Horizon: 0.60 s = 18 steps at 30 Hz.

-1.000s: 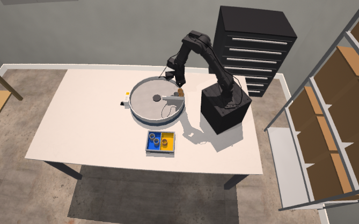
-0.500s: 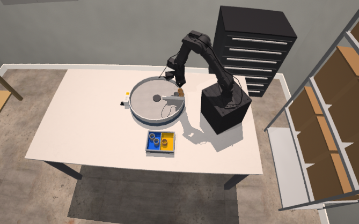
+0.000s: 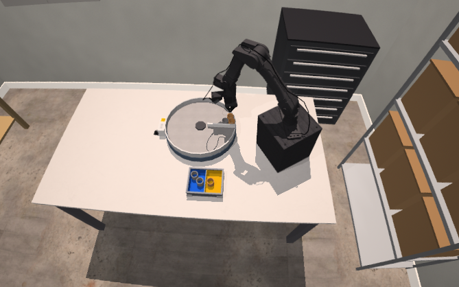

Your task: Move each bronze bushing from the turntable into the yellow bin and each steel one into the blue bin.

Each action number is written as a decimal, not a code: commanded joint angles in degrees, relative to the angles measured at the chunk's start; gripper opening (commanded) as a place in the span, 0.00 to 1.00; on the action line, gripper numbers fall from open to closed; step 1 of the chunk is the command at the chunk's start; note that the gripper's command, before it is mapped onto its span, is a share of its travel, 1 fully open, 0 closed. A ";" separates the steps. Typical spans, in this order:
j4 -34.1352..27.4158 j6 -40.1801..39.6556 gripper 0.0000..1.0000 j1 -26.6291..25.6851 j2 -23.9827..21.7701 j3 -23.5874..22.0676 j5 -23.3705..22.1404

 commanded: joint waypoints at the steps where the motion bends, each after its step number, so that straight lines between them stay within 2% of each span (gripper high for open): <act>1: -0.51 -0.36 0.14 -0.82 0.76 1.67 -0.66; 18: -0.71 -0.48 0.14 -0.95 0.18 1.40 -0.62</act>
